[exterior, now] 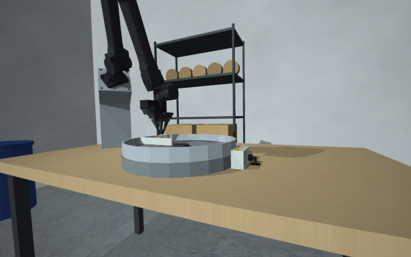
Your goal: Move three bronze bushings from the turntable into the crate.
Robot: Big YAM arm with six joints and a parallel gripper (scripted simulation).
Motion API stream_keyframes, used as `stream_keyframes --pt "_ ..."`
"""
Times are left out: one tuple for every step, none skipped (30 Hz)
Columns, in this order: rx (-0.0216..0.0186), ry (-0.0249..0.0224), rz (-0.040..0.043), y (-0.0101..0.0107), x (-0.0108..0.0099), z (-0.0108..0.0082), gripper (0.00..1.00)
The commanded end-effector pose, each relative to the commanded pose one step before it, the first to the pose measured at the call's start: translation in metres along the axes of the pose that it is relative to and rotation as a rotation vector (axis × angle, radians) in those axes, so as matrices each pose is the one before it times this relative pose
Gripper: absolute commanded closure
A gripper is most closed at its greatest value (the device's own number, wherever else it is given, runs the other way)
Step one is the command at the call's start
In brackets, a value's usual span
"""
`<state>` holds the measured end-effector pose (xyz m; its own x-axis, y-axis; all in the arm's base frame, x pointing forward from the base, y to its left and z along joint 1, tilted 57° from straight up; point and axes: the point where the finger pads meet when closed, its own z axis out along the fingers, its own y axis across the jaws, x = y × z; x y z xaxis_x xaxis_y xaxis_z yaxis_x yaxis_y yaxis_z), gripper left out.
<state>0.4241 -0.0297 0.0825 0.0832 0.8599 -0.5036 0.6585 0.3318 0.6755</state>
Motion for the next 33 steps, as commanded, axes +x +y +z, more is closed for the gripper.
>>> stream_keyframes --pt "0.0055 0.01312 -0.02234 -0.00686 0.00843 -0.00053 0.88" --pt "0.0 0.0 0.0 0.0 0.0 0.0 0.88" --pt "0.0 0.0 0.0 0.0 0.0 0.0 0.88" --pt "0.0 0.0 0.0 0.0 0.0 0.0 0.88" --pt "0.0 0.0 0.0 0.0 0.0 0.0 0.88" --pt "0.0 0.0 0.0 0.0 0.0 0.0 0.88" --pt "0.0 0.0 0.0 0.0 0.0 0.0 0.88" --pt "0.0 0.0 0.0 0.0 0.0 0.0 0.88" --pt "0.0 0.0 0.0 0.0 0.0 0.0 0.88" --pt "0.0 0.0 0.0 0.0 0.0 0.0 0.88" --pt "0.0 0.0 0.0 0.0 0.0 0.0 0.88" --pt "0.0 0.0 0.0 0.0 0.0 0.0 0.88" --pt "0.0 0.0 0.0 0.0 0.0 0.0 0.88" --pt "0.0 0.0 0.0 0.0 0.0 0.0 0.88" --pt "0.0 0.0 0.0 0.0 0.0 0.0 0.88" --pt "0.0 0.0 0.0 0.0 0.0 0.0 0.88" --pt "0.0 0.0 0.0 0.0 0.0 0.0 0.88" --pt "0.0 0.0 0.0 0.0 0.0 0.0 0.88" --pt "0.0 0.0 0.0 0.0 0.0 0.0 0.88" --pt "0.0 0.0 0.0 0.0 0.0 0.0 0.88" --pt "0.0 0.0 0.0 0.0 0.0 0.0 0.88" --pt "0.0 0.0 0.0 0.0 0.0 0.0 0.88" --pt "0.0 0.0 0.0 0.0 0.0 0.0 0.88" --pt "0.0 0.0 0.0 0.0 0.0 0.0 0.88" --pt "0.0 0.0 0.0 0.0 0.0 0.0 0.88" --pt "0.0 0.0 0.0 0.0 0.0 0.0 0.88" --pt "0.0 0.0 0.0 0.0 0.0 0.0 0.88" --pt "0.0 0.0 0.0 0.0 0.0 0.0 0.88" --pt "0.0 0.0 0.0 0.0 0.0 0.0 0.88" --pt "0.0 0.0 0.0 0.0 0.0 0.0 0.88" --pt "0.00039 -0.00027 -0.00006 -0.00013 -0.00004 0.00045 0.88" --pt "-0.00209 -0.00281 0.00209 0.00108 -0.00158 0.00108 0.88" --pt "0.00017 -0.00445 0.00319 0.00107 -0.00293 0.00223 0.88"
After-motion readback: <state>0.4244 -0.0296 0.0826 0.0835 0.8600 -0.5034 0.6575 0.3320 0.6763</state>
